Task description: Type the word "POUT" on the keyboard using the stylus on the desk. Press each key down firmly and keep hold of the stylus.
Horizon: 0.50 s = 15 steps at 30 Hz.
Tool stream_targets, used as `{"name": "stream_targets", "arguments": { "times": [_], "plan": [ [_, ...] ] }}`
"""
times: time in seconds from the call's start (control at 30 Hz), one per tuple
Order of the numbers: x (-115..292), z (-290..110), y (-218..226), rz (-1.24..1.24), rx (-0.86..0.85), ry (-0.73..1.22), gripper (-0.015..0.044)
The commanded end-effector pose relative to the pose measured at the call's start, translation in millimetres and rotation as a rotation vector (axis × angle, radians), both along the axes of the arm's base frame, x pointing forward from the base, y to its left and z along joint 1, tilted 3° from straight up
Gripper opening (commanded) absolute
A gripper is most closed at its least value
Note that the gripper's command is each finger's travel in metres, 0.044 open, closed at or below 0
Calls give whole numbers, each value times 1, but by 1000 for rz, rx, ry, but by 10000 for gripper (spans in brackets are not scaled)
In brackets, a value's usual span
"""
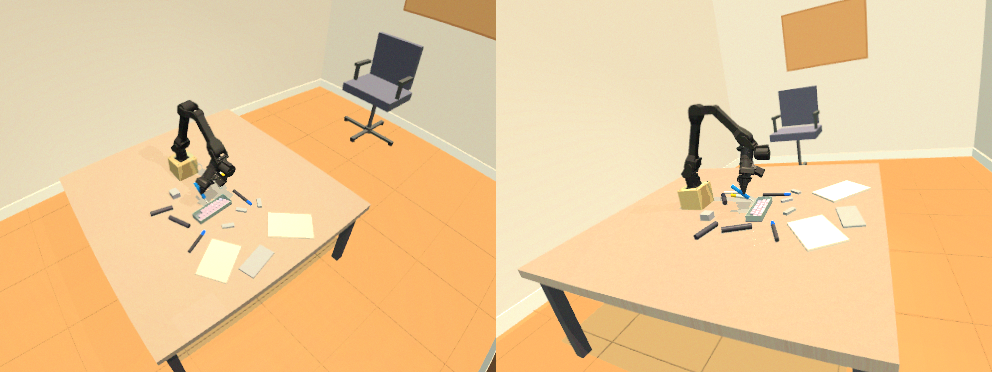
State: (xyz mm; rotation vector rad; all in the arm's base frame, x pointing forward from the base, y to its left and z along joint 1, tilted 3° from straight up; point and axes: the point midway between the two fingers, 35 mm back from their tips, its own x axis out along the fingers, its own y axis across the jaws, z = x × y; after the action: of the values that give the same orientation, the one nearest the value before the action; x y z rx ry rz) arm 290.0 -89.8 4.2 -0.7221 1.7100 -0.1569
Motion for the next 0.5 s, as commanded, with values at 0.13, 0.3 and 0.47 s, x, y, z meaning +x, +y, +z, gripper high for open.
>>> {"name": "stream_targets", "arguments": {
  "times": [0.13,0.3,0.47],
  "plan": [
    [21,6,18,166,-65,131,0],
    [33,8,28,277,-101,233,0],
    [44,10,39,386,-138,338,0]
  ]
}}
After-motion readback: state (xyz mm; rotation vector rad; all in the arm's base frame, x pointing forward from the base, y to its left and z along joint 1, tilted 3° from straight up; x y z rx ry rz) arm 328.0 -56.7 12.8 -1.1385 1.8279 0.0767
